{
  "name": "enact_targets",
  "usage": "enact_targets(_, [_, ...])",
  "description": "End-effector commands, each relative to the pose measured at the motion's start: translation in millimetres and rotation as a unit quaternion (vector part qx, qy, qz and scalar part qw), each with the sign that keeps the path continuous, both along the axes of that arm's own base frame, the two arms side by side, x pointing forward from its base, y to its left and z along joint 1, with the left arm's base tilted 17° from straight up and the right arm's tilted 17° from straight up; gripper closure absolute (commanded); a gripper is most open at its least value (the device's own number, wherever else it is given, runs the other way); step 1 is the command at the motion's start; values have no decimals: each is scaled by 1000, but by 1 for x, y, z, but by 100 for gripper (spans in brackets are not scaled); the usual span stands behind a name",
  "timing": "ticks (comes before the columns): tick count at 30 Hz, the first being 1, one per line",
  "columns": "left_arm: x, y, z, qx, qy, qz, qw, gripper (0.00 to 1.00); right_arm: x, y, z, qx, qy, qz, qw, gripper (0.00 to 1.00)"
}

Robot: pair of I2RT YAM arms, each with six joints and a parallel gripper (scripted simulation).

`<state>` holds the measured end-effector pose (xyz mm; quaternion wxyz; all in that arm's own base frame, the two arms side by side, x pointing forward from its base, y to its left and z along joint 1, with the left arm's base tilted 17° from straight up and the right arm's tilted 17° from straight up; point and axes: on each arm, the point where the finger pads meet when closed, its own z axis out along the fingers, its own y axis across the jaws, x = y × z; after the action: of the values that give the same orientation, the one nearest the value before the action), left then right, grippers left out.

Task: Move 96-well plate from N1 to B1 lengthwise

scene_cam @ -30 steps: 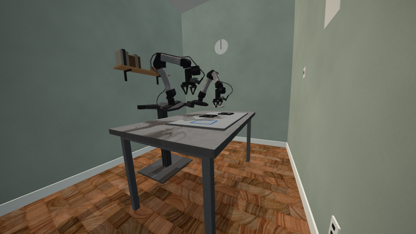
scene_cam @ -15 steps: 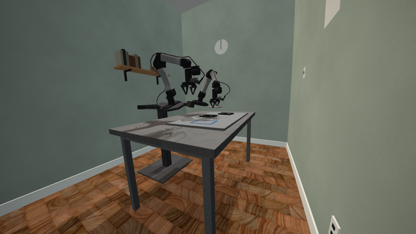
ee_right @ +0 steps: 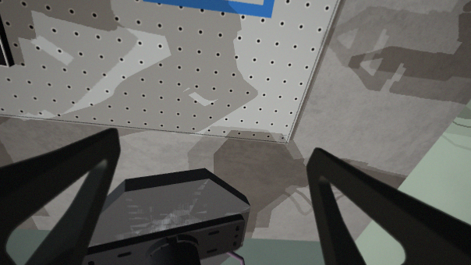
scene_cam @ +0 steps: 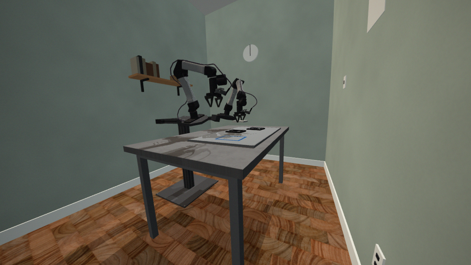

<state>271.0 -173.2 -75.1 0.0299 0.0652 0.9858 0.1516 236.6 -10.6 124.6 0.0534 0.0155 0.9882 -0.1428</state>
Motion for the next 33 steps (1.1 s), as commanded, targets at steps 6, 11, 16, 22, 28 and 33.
enact_targets(6, [-16,-30,-10,-2,1,4,1000,100,-10,-2,-8,-7,25,-2,1000,0])
enact_targets(11, [-23,-41,-14,-2,1,4,1000,100,-10,-2,-8,-7,25,-2,1000,0])
enact_targets(16, [-30,-52,-18,-1,1,4,1000,100,-10,-2,-8,-7,25,-2,1000,0])
enact_targets(22, [-21,-55,-5,-14,-14,10,1000,100,-10,-2,-8,-7,25,-2,1000,0])
enact_targets(28, [-18,-53,-3,-17,-17,13,1000,100,-10,-2,-8,-7,25,-2,1000,0])
enact_targets(33, [-15,-52,-1,-18,-19,16,1000,100,-10,-2,-8,-7,25,-2,1000,0])
